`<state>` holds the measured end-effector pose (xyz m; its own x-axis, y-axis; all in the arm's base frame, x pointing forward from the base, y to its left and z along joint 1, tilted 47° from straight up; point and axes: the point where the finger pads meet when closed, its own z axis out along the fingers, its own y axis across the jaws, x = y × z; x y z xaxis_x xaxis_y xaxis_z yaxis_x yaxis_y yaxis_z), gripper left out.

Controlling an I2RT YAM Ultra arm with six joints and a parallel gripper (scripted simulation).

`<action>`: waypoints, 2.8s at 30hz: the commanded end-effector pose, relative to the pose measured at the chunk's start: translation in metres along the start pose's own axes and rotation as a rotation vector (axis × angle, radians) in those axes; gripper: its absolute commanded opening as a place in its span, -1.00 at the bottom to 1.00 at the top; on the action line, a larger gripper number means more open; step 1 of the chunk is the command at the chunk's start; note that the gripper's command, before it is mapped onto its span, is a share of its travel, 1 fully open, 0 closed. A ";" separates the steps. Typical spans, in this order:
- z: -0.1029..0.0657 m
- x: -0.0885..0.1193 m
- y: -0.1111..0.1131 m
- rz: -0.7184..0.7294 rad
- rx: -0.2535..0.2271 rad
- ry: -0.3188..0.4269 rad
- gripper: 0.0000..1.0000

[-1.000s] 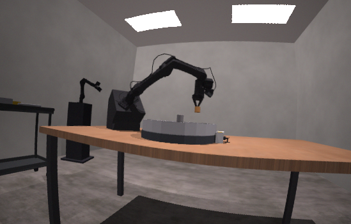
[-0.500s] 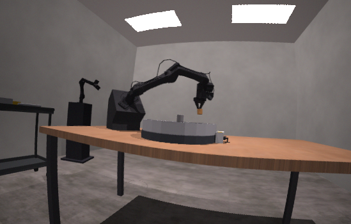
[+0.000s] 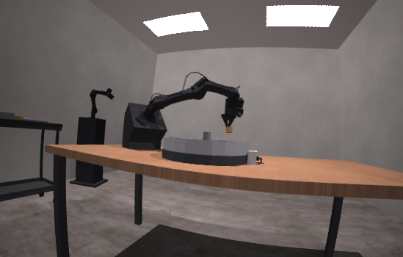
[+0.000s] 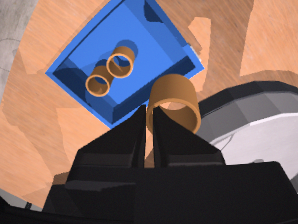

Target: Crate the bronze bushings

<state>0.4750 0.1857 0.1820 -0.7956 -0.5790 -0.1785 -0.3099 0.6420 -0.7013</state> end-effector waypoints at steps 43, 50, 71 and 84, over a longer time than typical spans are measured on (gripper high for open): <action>-0.024 -0.016 0.026 -0.066 0.008 -0.051 -1.00; -0.024 -0.016 0.026 -0.066 0.008 -0.051 -1.00; -0.023 -0.017 0.029 -0.059 0.008 -0.051 -1.00; -0.023 -0.017 0.029 -0.058 0.007 -0.053 -1.00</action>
<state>0.4771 0.2042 0.1656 -0.7780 -0.6124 -0.1404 -0.3482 0.6062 -0.7150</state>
